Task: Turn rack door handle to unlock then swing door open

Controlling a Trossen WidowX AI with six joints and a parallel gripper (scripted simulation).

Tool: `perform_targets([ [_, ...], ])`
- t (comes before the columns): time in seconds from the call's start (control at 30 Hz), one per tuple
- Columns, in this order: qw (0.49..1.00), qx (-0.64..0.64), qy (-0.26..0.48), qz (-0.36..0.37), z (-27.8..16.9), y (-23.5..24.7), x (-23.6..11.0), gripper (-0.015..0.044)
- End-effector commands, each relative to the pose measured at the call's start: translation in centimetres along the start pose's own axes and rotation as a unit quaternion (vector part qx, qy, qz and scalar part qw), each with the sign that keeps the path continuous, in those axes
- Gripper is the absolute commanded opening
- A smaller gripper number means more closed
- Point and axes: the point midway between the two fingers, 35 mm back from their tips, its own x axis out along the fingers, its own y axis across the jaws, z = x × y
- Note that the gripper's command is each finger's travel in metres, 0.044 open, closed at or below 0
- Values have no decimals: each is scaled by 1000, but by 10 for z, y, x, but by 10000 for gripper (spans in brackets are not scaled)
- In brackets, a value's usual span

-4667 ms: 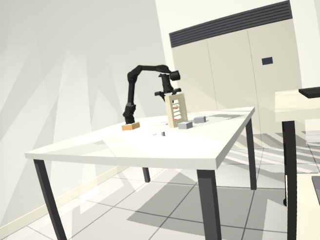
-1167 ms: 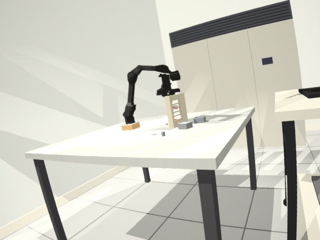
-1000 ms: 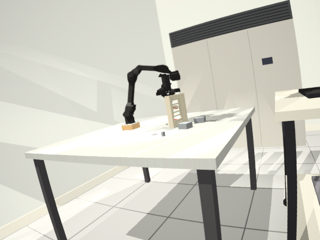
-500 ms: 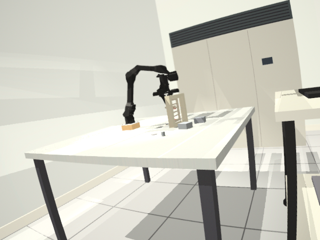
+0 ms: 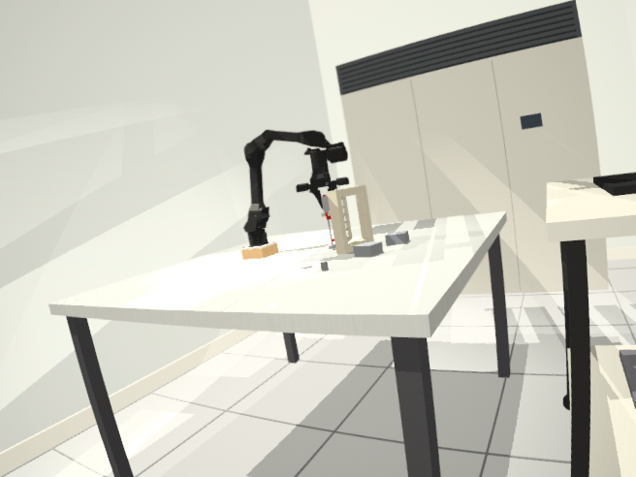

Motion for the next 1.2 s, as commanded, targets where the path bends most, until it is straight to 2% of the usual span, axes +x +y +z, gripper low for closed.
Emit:
perform_targets([
  [0.0, 999, -50, -2, 4, 3, -6, 0, 9],
  [1.17, 949, -315, -4, 1, 43, -58, 1, 9],
])
